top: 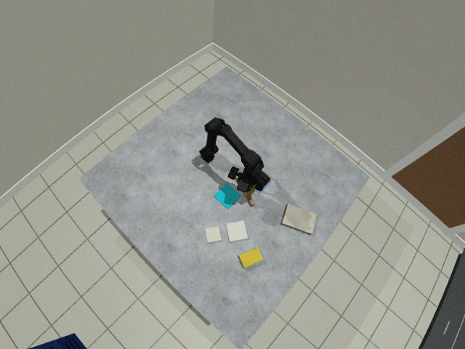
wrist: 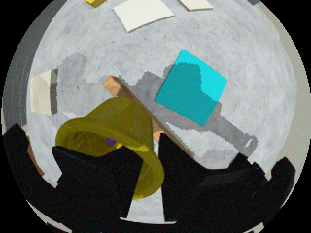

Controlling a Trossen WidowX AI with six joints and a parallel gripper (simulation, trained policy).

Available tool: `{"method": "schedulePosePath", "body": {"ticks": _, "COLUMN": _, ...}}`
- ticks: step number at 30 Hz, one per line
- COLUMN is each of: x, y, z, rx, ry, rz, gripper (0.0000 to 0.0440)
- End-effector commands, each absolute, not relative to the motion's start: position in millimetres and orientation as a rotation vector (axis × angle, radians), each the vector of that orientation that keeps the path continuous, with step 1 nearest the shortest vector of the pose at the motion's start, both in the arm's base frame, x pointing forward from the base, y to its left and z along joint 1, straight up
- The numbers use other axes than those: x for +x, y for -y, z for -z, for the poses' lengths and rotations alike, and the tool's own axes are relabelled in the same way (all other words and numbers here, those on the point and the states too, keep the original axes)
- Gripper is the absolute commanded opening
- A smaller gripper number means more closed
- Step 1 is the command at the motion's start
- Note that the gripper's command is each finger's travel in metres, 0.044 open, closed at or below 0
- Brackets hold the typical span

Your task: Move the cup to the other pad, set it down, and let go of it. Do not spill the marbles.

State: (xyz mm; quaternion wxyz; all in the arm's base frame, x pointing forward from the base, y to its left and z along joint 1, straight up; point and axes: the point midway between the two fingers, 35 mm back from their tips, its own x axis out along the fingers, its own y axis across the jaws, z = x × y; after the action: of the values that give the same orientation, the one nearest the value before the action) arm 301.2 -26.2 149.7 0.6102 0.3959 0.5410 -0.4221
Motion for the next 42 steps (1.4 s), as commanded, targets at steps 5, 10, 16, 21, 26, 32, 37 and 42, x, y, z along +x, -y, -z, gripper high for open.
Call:
{"method": "schedulePosePath", "body": {"ticks": 5, "x": 297, "y": 47, "z": -146, "rx": 0.953, "ry": -1.205, "rz": 1.008, "gripper": 0.0000}}
{"method": "schedulePosePath", "body": {"ticks": 10, "x": 294, "y": 59, "z": -143, "rx": 0.979, "ry": -1.175, "rz": 1.028, "gripper": 0.0000}}
{"method": "schedulePosePath", "body": {"ticks": 16, "x": 289, "y": 72, "z": -136, "rx": 1.008, "ry": -1.144, "rz": 1.053, "gripper": 0.0000}}
{"method": "schedulePosePath", "body": {"ticks": 21, "x": 285, "y": 80, "z": -128, "rx": 1.028, "ry": -1.123, "rz": 1.072, "gripper": 0.0000}}
{"method": "schedulePosePath", "body": {"ticks": 26, "x": 279, "y": 87, "z": -119, "rx": 1.046, "ry": -1.106, "rz": 1.090, "gripper": 0.0000}}
{"method": "schedulePosePath", "body": {"ticks": 32, "x": 271, "y": 92, "z": -105, "rx": 1.064, "ry": -1.092, "rz": 1.110, "gripper": 0.0001}}
{"method": "schedulePosePath", "body": {"ticks": 37, "x": 264, "y": 94, "z": -94, "rx": 1.077, "ry": -1.084, "rz": 1.126, "gripper": 0.0003}}
{"method": "schedulePosePath", "body": {"ticks": 42, "x": 255, "y": 95, "z": -82, "rx": 1.087, "ry": -1.083, "rz": 1.146, "gripper": 0.0018}}
